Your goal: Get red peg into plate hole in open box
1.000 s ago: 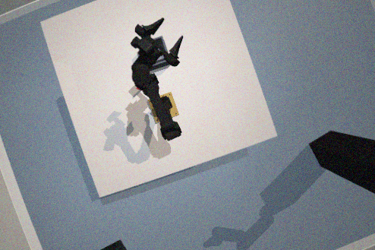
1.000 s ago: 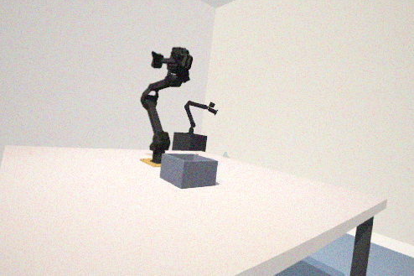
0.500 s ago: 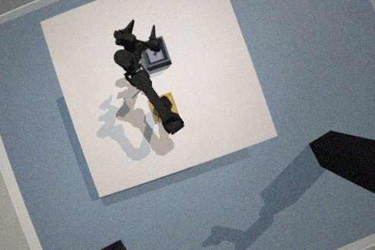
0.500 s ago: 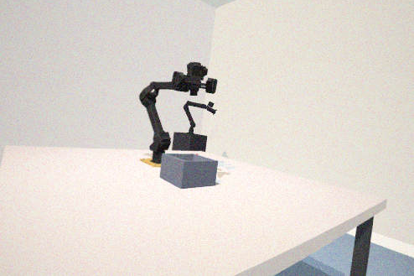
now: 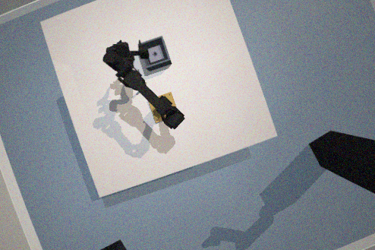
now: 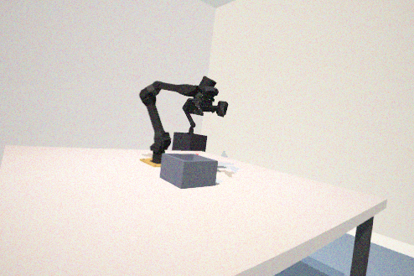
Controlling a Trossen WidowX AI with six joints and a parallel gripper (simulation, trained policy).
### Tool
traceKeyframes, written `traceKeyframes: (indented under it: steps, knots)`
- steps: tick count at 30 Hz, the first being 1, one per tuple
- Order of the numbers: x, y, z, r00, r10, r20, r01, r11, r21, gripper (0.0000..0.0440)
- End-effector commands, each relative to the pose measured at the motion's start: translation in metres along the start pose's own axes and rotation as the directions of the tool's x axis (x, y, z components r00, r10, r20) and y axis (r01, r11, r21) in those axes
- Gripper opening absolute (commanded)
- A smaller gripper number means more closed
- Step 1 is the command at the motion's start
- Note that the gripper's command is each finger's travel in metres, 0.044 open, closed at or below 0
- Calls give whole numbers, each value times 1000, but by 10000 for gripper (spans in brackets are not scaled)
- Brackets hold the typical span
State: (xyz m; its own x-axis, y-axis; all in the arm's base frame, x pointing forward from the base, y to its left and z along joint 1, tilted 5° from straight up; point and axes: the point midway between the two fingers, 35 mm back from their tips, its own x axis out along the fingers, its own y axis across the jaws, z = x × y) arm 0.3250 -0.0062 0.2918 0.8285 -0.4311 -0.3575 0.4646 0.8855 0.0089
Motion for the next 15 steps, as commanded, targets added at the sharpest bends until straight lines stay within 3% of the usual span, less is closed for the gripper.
traceKeyframes:
  steps: [1, 8, 15]
  knots:
    - [-2, 14, -36, 991, 47, -129, -44, 999, 22, 440]
    - [-16, 26, -93, 930, 85, -357, -61, 995, 78, 440]
    - [-40, 26, -144, 823, 67, -565, 4, 992, 123, 440]
